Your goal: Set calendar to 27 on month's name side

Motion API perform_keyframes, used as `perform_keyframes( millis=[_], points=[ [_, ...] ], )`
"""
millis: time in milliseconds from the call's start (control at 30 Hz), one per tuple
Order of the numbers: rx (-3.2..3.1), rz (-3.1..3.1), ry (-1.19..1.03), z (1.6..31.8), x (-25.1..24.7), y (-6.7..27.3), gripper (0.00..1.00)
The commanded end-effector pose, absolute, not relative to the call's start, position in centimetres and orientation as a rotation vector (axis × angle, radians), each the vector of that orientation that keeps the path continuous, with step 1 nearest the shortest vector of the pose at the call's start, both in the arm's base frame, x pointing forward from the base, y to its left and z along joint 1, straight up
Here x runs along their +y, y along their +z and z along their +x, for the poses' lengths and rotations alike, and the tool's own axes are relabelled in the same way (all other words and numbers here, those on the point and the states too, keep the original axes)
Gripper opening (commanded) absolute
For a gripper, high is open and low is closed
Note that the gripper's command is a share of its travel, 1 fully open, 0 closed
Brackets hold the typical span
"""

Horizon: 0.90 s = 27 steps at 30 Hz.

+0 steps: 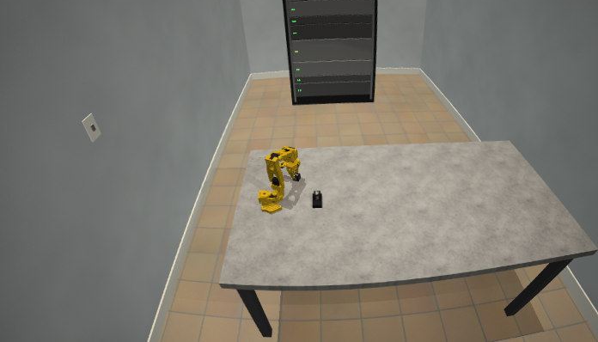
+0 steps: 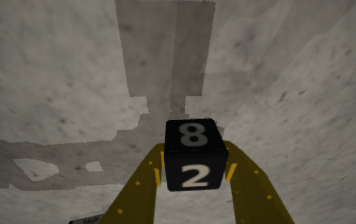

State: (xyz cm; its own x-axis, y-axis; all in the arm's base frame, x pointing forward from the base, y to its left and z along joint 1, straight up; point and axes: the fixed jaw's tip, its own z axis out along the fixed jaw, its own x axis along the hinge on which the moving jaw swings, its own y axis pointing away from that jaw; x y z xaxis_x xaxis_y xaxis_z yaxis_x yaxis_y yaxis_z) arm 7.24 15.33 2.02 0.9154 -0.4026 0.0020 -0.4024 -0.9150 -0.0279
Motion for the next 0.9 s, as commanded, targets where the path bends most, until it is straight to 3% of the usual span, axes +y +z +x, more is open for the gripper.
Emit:
perform_keyframes(
  millis=[0,233,533,867],
  points=[
    [0.627,-3.031,-0.016,7.2,15.62,2.17,0.0],
    [0.627,-3.031,-0.016,7.2,15.62,2.17,0.01],
    [0.627,-3.031,-0.016,7.2,15.62,2.17,0.16],
    [0.627,-3.031,-0.016,7.2,15.62,2.17,0.18]
  ],
)
